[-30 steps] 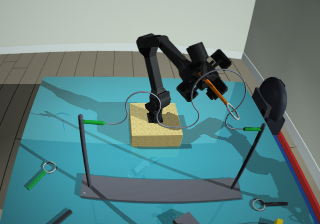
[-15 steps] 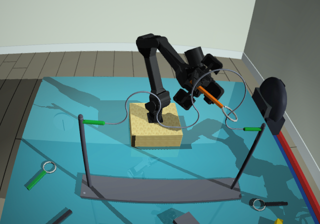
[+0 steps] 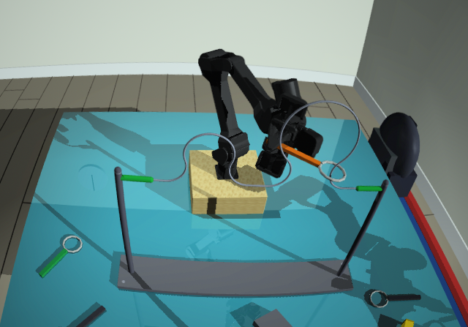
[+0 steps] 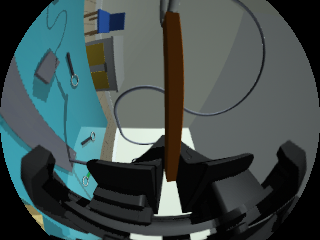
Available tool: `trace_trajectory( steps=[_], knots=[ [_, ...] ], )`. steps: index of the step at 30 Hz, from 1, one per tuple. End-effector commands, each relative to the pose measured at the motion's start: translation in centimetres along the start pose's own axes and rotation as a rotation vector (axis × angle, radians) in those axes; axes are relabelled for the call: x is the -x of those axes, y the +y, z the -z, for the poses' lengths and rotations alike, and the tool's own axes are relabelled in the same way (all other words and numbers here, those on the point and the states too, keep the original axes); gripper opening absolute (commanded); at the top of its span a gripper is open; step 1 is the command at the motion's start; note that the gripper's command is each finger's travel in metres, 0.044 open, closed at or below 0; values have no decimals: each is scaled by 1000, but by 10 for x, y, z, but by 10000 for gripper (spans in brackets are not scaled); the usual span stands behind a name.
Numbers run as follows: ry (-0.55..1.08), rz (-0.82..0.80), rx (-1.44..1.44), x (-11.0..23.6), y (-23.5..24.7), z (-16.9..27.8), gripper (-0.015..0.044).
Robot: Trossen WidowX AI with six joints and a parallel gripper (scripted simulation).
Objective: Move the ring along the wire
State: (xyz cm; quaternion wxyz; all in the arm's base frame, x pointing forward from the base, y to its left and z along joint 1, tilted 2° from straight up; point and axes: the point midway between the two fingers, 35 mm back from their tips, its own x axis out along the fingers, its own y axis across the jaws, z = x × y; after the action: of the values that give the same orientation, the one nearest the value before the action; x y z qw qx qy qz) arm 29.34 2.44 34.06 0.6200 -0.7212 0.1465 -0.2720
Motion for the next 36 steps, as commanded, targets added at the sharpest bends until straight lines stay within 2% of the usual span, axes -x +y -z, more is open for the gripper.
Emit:
trace_trajectory(
  steps=[1, 18, 26, 36],
  knots=[
    [12, -39, -64, 2, 14, 0, -150],
    [55, -216, -380, 16, 67, -12, -150],
    [-1, -285, -570, 16, 95, -27, -150],
    [19, -368, -733, 28, 116, -44, -150]
  ],
)
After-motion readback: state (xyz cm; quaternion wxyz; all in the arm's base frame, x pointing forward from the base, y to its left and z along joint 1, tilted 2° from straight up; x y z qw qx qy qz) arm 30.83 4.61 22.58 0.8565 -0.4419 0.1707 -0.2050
